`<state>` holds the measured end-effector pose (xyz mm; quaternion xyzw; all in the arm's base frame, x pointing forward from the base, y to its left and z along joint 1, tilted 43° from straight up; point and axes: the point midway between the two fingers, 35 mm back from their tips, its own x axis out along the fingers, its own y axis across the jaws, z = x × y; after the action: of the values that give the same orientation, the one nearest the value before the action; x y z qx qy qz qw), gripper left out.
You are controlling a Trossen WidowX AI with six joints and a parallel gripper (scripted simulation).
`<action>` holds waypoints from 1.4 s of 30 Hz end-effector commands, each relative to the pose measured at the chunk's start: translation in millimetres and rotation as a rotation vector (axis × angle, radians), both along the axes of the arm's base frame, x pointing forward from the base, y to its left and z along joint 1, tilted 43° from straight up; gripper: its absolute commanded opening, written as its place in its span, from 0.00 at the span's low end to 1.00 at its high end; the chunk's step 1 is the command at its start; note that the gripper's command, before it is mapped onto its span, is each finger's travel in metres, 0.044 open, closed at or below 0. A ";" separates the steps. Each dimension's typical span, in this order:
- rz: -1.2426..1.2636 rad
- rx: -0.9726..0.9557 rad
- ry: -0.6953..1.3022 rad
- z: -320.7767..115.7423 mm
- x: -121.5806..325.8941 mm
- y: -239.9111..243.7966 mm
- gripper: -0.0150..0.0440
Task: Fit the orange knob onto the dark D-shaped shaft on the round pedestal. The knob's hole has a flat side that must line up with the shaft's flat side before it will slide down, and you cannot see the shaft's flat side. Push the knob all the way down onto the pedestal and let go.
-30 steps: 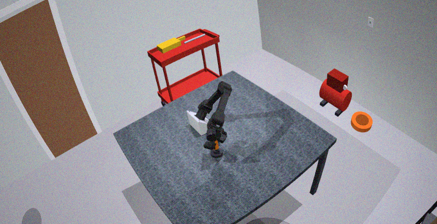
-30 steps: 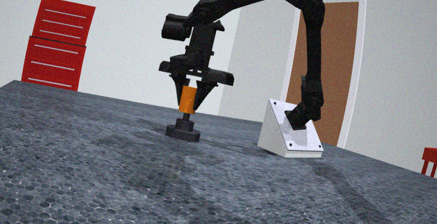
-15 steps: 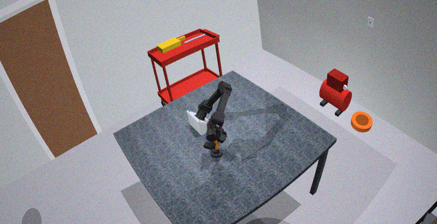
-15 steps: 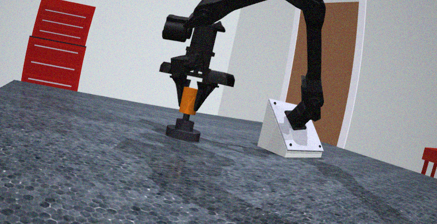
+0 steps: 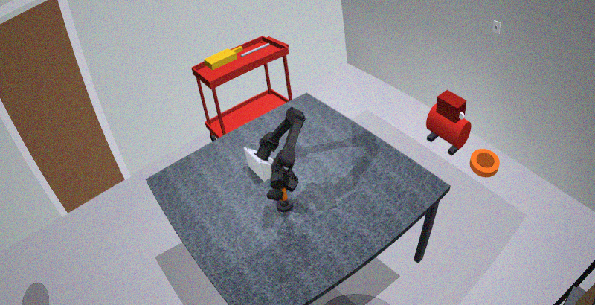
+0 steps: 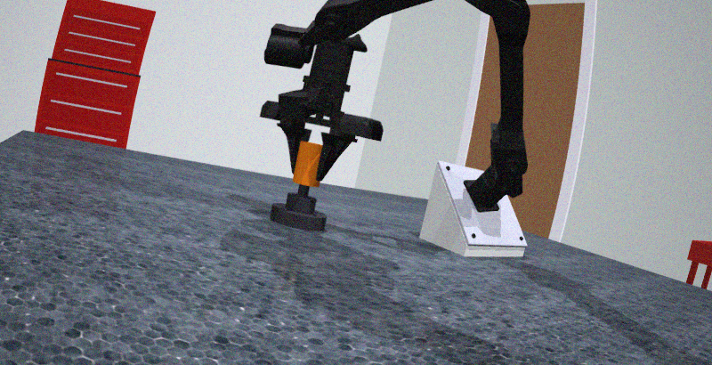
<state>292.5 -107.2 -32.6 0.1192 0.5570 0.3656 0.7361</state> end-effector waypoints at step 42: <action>0.154 -0.028 -0.147 0.4 1.5 -2.2 0.25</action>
<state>292.9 -107.6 -33.3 0.0411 0.5156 0.4204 0.7455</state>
